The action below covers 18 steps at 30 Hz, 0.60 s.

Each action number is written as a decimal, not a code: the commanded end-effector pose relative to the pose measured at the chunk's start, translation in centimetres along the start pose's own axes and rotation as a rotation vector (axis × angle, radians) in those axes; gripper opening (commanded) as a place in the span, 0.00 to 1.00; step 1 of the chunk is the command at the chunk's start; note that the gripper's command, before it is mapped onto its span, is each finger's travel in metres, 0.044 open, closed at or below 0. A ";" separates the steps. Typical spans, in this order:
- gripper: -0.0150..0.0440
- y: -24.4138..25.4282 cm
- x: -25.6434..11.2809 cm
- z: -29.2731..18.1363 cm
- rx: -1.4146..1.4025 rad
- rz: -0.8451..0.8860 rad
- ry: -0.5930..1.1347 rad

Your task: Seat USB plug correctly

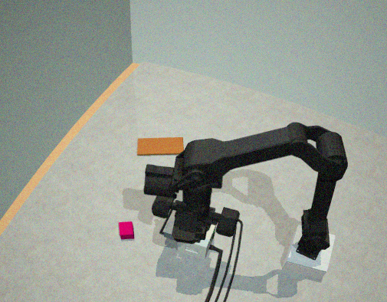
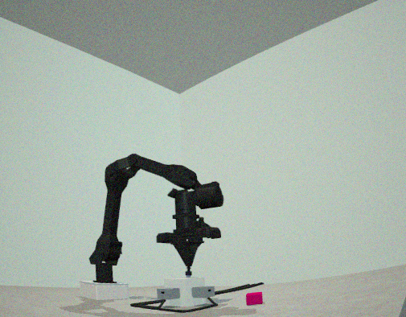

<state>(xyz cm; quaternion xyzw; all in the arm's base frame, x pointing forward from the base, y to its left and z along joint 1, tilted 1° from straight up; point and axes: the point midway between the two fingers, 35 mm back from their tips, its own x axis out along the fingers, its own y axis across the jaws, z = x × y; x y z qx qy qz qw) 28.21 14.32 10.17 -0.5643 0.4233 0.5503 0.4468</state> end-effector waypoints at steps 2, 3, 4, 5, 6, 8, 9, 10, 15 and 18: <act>0.25 -0.1 -0.5 0.0 0.000 -0.006 -0.001; 0.25 -0.1 -0.5 0.0 0.000 -0.006 -0.001; 0.25 -0.1 -0.6 0.0 0.000 -0.006 -0.001; 0.25 -0.1 -0.7 0.0 0.000 -0.006 -0.001; 0.25 -0.1 -0.7 0.0 0.000 -0.006 -0.001; 0.25 -0.1 -0.9 0.0 0.000 -0.006 -0.001; 0.25 -0.1 -0.9 0.0 0.000 -0.006 -0.001; 0.25 -0.1 -1.0 0.0 0.000 -0.006 -0.001; 0.25 -0.1 -1.3 0.0 0.000 -0.006 -0.001; 0.25 -0.1 -1.5 0.0 0.000 -0.006 -0.001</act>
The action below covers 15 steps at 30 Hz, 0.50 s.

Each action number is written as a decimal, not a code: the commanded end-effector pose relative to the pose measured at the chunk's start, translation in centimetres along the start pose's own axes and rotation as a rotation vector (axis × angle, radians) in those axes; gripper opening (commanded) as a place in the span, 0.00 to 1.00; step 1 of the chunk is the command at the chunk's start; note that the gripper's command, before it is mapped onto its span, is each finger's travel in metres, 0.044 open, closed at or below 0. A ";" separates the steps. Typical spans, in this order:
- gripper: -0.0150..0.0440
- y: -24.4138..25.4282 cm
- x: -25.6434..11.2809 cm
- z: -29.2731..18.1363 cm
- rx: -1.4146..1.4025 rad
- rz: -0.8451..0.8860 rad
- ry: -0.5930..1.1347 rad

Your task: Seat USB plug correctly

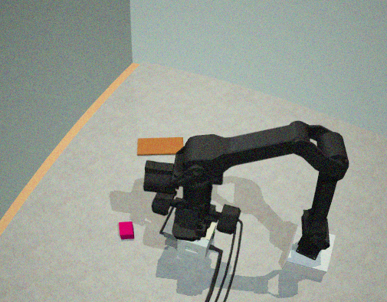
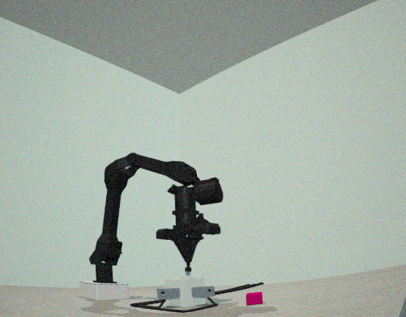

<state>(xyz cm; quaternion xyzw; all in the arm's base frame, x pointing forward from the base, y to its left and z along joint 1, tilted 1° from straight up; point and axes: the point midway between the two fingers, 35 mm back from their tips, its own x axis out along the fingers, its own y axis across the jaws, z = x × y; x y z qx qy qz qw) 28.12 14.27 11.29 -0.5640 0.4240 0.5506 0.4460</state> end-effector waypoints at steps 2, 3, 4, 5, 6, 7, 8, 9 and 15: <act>0.25 -0.2 -0.5 0.0 0.000 -0.008 -0.002; 0.25 -0.2 -0.6 0.0 0.000 -0.008 -0.002; 0.25 -0.2 -0.7 0.0 0.000 -0.008 -0.002; 0.25 -0.2 -0.8 0.0 0.000 -0.008 -0.002; 0.25 -0.2 -0.8 0.0 0.000 -0.008 -0.002; 0.25 -0.2 -0.9 0.0 0.000 -0.008 -0.002; 0.25 -0.2 -1.0 0.0 0.000 -0.008 -0.002; 0.25 -0.2 -1.0 0.0 0.000 -0.008 -0.002; 0.25 -0.2 -1.4 0.0 0.000 -0.008 -0.002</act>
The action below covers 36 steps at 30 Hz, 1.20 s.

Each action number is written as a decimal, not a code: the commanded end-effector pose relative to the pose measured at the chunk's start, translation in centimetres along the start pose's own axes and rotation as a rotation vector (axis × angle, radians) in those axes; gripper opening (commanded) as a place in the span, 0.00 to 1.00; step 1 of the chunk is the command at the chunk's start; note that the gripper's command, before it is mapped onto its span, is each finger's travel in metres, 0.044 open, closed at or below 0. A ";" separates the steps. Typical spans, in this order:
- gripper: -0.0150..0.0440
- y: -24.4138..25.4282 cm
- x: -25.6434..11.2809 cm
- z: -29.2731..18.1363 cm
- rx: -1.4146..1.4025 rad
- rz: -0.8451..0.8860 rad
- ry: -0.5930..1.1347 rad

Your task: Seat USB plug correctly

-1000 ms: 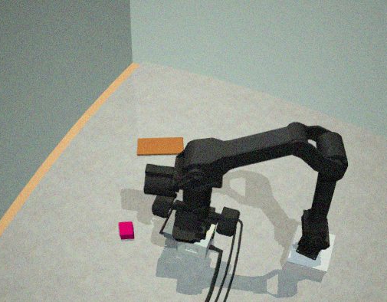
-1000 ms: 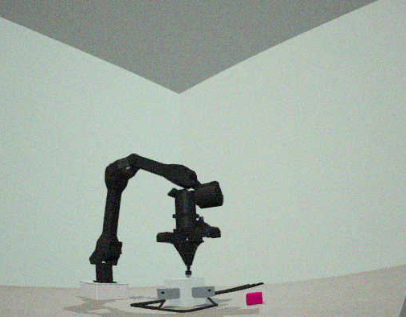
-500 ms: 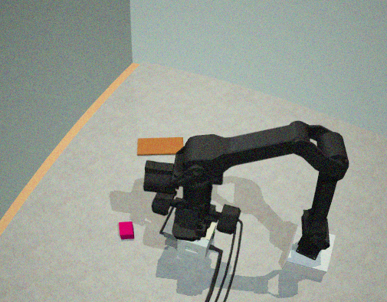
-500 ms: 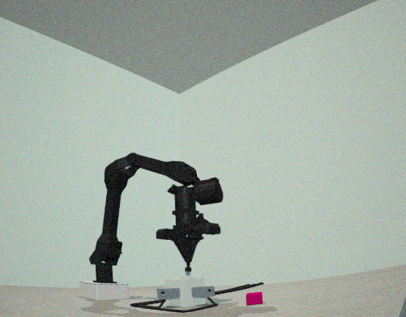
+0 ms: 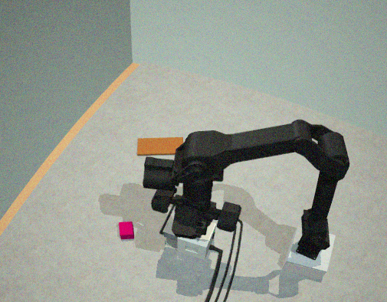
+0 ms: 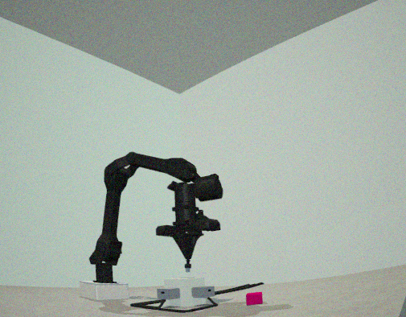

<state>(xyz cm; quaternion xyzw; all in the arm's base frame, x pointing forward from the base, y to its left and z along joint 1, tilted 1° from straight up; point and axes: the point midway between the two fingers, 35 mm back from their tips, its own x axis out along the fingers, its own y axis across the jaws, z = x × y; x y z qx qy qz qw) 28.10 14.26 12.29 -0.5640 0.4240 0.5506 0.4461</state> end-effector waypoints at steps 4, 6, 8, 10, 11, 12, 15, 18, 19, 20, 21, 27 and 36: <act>0.25 -0.2 -0.7 0.0 0.000 -0.008 -0.002; 0.25 -0.2 -0.7 0.0 0.000 -0.008 -0.002; 0.25 -0.1 -0.7 0.0 0.000 -0.007 -0.001; 0.25 -0.1 -0.6 0.0 0.017 -0.004 -0.001; 0.25 -0.1 -0.5 0.0 0.032 -0.003 -0.001; 0.25 -0.1 -0.5 0.0 0.048 -0.003 -0.001; 0.25 0.0 -0.5 0.0 0.110 -0.002 -0.001; 0.25 0.0 -0.4 0.0 0.192 -0.001 0.000; 0.25 0.0 -0.4 0.0 0.220 -0.001 0.000; 0.25 0.0 -0.4 0.0 0.248 -0.001 0.000; 0.25 0.0 -0.4 0.0 0.275 -0.001 0.000; 0.25 0.0 -0.4 0.0 0.432 -0.001 -0.001; 0.25 0.0 -0.4 0.0 0.668 -0.001 -0.001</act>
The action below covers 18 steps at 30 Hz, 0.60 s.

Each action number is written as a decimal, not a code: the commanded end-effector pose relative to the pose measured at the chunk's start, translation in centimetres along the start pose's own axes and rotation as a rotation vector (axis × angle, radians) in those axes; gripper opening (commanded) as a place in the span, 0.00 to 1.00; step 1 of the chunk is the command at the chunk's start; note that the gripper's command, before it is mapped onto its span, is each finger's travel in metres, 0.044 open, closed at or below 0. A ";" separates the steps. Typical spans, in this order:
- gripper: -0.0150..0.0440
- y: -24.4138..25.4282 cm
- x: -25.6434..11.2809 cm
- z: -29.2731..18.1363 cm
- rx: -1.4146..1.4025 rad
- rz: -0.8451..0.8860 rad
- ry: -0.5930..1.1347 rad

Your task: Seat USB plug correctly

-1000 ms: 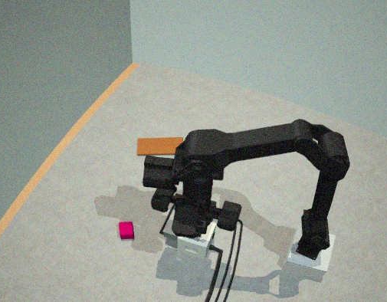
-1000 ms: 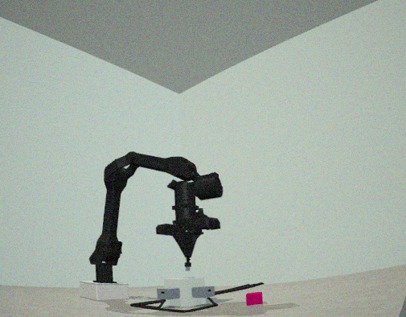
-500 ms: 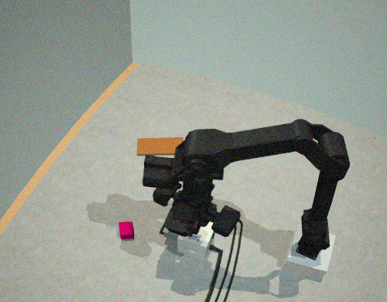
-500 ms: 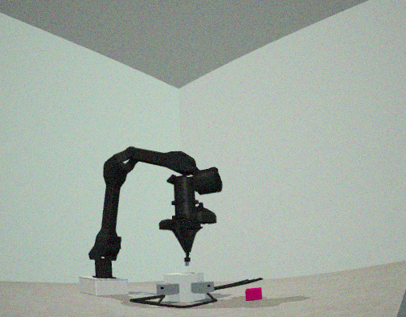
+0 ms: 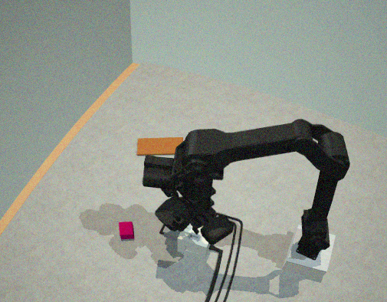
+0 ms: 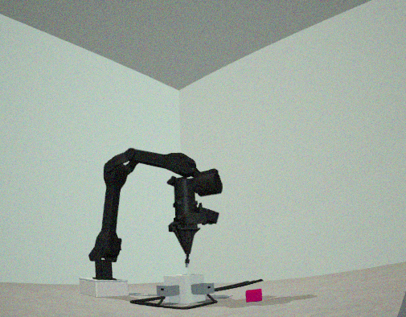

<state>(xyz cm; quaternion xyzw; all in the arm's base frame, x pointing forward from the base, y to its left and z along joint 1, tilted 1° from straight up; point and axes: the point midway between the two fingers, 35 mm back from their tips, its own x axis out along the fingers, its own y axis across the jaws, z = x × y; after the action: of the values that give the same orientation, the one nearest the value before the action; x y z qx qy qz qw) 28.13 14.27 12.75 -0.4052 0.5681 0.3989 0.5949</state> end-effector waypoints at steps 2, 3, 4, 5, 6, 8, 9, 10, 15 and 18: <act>0.25 0.0 0.0 0.0 0.114 0.001 0.001; 0.25 0.0 0.0 0.0 0.140 0.001 0.001; 0.25 0.0 0.0 0.0 0.166 0.001 0.001; 0.25 0.0 0.0 0.0 0.192 0.001 0.001; 0.25 0.0 0.0 0.0 0.219 0.001 0.001; 0.25 0.0 0.0 0.0 0.271 0.001 0.001; 0.25 0.0 0.0 0.0 0.297 0.001 0.001; 0.25 0.0 0.0 0.0 0.323 0.001 0.001; 0.25 0.0 0.0 0.0 0.454 0.000 0.001; 0.25 0.0 0.0 0.0 0.533 0.000 0.001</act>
<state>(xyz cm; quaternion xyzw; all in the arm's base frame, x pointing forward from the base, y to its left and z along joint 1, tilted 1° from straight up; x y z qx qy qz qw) 28.13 14.27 12.75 -0.2554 0.6454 0.2556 0.6729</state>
